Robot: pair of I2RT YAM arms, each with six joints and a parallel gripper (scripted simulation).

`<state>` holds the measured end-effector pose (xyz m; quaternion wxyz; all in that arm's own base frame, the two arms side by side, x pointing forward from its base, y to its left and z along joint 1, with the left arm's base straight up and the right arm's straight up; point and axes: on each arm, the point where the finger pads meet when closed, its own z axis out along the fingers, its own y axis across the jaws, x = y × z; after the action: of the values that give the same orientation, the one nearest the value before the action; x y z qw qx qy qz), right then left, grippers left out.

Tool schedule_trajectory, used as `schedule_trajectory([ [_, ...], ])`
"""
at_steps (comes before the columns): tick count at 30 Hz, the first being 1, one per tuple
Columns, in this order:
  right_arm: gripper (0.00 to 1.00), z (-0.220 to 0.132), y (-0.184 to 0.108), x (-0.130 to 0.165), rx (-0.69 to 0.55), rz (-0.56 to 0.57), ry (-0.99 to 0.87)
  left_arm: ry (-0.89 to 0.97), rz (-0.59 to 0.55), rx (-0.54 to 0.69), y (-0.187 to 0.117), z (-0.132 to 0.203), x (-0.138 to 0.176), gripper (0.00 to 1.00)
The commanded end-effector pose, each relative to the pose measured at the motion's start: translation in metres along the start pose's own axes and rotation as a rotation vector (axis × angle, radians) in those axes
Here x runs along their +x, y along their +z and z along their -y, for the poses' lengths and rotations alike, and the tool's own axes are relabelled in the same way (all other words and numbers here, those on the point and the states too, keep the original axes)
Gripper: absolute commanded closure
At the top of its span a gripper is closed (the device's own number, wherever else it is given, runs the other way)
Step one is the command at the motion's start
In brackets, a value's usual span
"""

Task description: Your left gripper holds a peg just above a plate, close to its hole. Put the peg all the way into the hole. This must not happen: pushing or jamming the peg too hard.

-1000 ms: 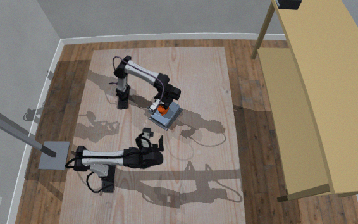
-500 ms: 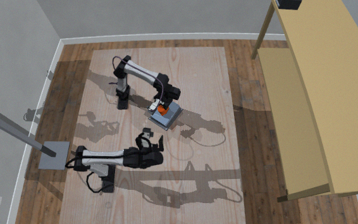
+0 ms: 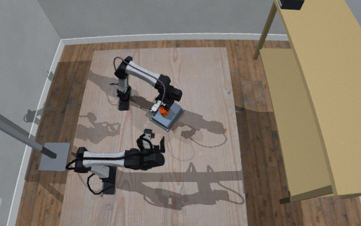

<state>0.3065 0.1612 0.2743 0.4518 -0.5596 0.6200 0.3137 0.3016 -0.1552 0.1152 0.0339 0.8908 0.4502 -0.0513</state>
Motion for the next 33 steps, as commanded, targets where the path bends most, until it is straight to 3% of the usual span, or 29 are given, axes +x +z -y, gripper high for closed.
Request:
schedule_trajectory([
  [1,0.00,0.002,-0.003,-0.012,-0.009,0.024,-0.021,0.005,-0.016,-0.068,-0.014,-0.003,0.004,0.61],
  [33,0.00,0.002,-0.003,-0.012,-0.009,0.024,-0.021,-0.006,-0.009,-0.018,0.016,-0.003,0.012,0.61],
])
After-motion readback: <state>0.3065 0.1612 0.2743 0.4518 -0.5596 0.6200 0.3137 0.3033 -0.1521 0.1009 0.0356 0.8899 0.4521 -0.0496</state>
